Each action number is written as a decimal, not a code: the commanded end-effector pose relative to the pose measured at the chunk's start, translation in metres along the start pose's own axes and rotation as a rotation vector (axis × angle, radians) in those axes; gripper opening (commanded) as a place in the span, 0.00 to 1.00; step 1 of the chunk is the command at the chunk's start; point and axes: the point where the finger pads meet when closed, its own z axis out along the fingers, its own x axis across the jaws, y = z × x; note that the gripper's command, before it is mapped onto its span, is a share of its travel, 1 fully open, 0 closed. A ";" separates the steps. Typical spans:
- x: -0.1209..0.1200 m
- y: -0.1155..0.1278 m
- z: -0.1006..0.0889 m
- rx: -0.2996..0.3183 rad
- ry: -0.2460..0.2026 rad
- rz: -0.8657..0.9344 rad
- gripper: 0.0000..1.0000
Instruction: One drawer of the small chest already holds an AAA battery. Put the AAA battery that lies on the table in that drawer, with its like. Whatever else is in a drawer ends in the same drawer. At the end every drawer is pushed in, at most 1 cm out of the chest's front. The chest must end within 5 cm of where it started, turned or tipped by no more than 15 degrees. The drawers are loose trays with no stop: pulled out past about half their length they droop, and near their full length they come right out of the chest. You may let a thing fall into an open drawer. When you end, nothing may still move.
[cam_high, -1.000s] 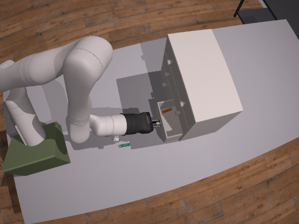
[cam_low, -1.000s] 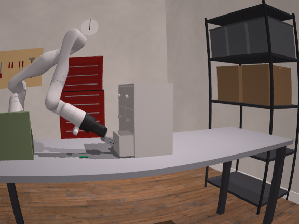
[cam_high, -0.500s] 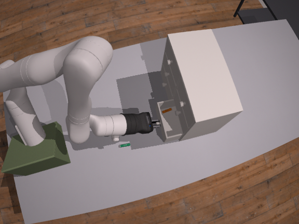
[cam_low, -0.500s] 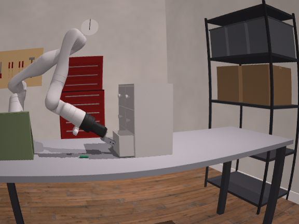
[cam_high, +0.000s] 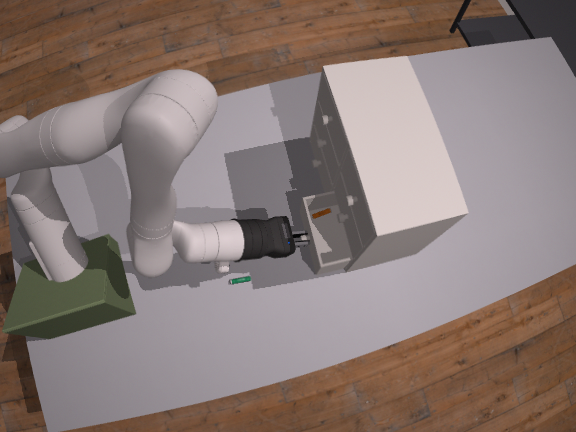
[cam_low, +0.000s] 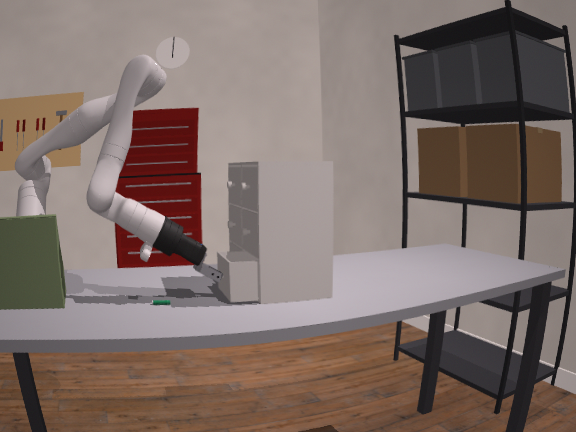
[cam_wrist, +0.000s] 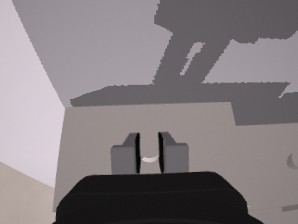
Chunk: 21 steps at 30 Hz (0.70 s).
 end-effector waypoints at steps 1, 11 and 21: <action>0.000 0.000 0.000 0.000 0.000 0.000 0.43; 0.000 0.000 0.000 0.000 0.000 0.000 0.61; 0.000 0.000 0.000 0.000 0.000 0.000 0.67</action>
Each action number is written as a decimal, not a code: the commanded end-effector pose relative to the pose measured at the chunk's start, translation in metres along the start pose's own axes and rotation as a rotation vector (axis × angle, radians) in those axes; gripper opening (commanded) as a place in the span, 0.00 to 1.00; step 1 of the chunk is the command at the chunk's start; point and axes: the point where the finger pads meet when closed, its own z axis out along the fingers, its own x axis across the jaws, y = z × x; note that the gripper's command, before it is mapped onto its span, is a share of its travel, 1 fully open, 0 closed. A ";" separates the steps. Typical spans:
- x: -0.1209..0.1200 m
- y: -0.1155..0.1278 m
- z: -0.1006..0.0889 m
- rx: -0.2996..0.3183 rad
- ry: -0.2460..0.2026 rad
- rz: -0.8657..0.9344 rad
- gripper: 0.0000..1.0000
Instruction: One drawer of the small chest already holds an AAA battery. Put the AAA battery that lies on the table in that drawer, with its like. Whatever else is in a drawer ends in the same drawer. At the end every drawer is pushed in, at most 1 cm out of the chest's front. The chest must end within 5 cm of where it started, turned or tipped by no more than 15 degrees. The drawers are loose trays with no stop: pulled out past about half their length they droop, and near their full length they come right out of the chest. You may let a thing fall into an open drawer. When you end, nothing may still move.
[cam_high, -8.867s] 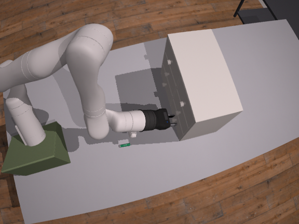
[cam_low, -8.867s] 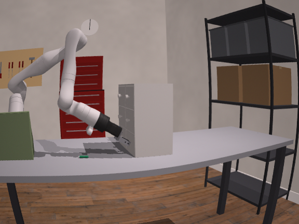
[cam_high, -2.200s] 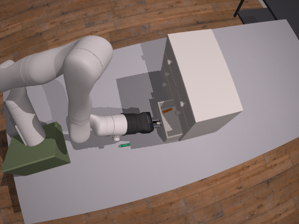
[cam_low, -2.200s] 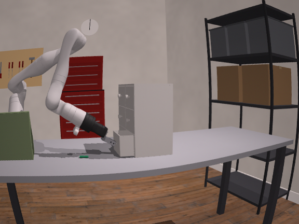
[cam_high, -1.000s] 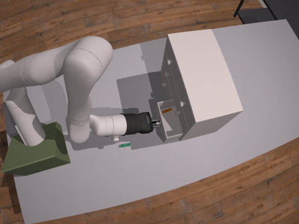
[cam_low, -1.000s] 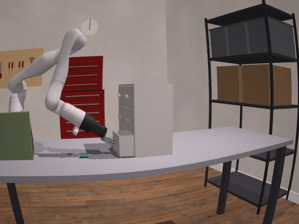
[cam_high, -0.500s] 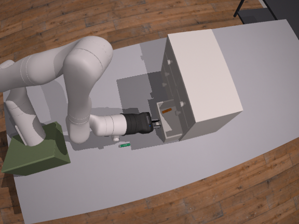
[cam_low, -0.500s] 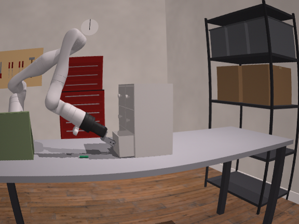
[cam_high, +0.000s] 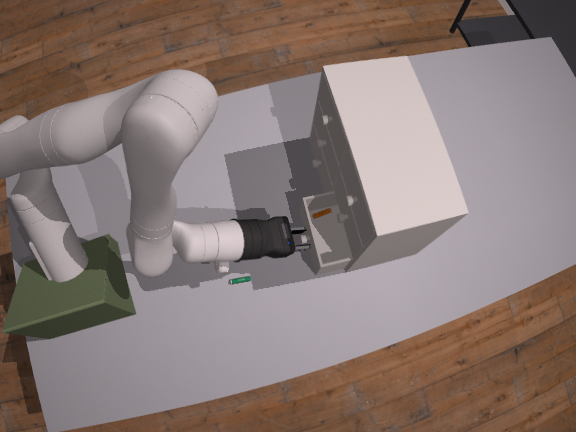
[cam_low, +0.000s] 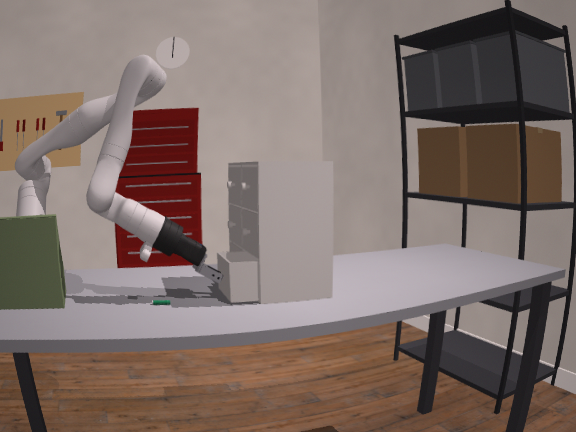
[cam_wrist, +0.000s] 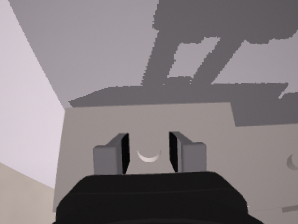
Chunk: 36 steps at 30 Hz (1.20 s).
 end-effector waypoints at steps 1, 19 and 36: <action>0.000 0.001 0.000 -0.002 0.000 -0.001 0.67; 0.000 -0.011 -0.021 -0.002 0.000 -0.001 0.67; 0.000 -0.024 -0.043 -0.002 0.000 -0.001 0.67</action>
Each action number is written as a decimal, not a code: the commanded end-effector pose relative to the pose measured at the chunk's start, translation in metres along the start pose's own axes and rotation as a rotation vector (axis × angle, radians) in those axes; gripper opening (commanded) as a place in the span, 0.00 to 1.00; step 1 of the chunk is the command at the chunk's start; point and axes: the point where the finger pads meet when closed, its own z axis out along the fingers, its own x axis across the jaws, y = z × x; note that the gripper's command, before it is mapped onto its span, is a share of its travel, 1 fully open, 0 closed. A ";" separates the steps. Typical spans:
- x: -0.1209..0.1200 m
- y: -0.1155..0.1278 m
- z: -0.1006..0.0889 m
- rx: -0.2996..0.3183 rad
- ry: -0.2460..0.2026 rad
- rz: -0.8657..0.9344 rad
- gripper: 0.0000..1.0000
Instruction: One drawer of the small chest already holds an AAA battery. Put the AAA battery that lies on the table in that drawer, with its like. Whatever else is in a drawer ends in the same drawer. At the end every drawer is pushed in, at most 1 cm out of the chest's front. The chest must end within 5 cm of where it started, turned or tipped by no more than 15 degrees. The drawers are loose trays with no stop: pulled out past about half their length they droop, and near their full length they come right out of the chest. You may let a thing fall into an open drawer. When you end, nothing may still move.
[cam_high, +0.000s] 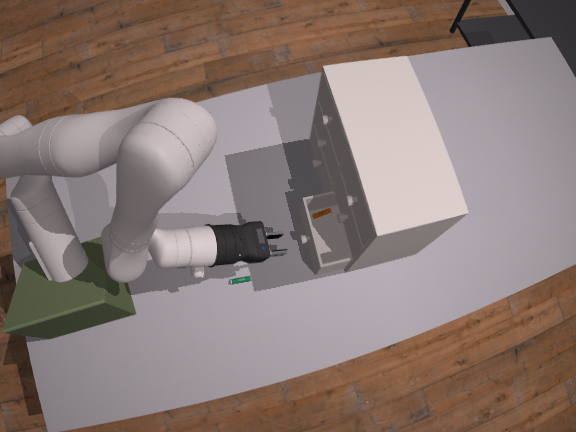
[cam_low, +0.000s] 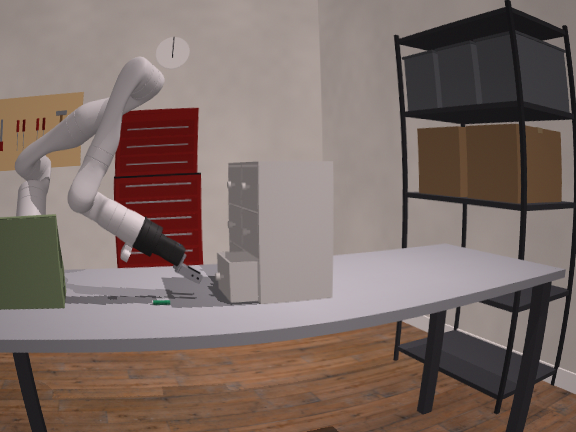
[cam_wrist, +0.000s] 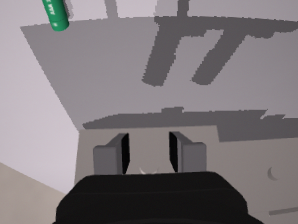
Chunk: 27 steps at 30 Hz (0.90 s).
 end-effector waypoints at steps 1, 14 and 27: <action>-0.001 0.000 -0.001 0.000 -0.002 0.003 0.67; -0.001 0.013 -0.029 0.000 -0.002 0.003 0.67; -0.001 0.035 -0.075 0.000 -0.002 0.003 0.67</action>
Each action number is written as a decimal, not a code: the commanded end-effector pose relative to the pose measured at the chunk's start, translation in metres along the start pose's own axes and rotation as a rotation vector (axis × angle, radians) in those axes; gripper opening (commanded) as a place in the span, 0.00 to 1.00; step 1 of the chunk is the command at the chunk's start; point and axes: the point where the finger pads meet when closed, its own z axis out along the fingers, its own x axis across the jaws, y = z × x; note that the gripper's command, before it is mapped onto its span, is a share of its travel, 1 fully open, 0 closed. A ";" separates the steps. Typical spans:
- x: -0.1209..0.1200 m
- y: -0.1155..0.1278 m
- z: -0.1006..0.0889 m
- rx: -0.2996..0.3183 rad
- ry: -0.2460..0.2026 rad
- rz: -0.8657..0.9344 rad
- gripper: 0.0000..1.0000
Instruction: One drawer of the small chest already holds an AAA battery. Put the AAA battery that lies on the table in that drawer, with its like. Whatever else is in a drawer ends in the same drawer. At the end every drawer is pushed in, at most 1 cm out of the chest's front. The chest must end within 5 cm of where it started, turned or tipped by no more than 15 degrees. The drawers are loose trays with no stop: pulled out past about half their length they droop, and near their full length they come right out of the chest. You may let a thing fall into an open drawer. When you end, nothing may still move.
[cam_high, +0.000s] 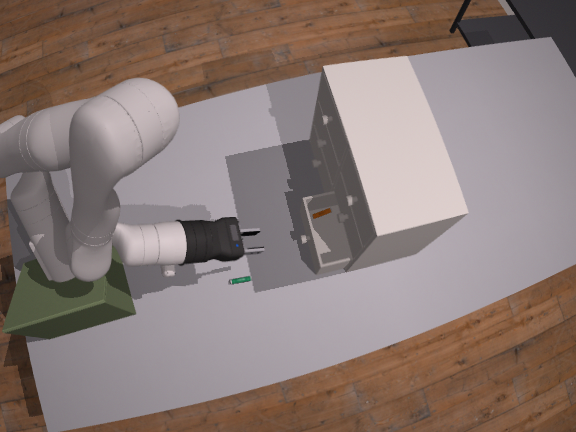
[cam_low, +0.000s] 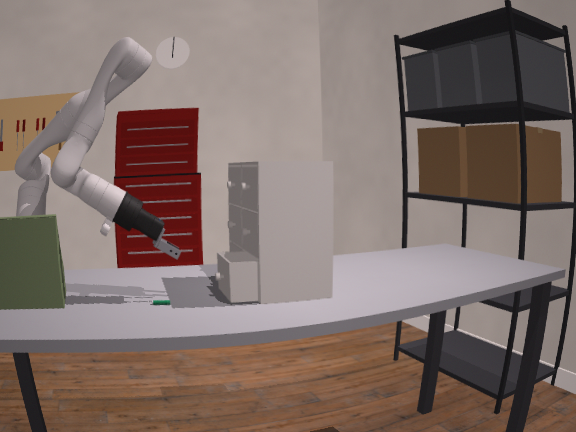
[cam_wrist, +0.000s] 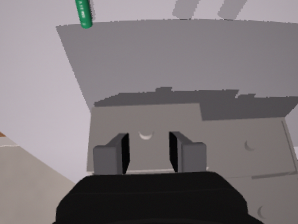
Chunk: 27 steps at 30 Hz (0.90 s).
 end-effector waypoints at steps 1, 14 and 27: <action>-0.002 0.009 -0.006 -0.012 -0.006 -0.005 0.67; -0.002 0.011 -0.010 -0.009 -0.006 -0.005 0.67; -0.002 0.013 -0.014 0.028 -0.005 -0.005 0.67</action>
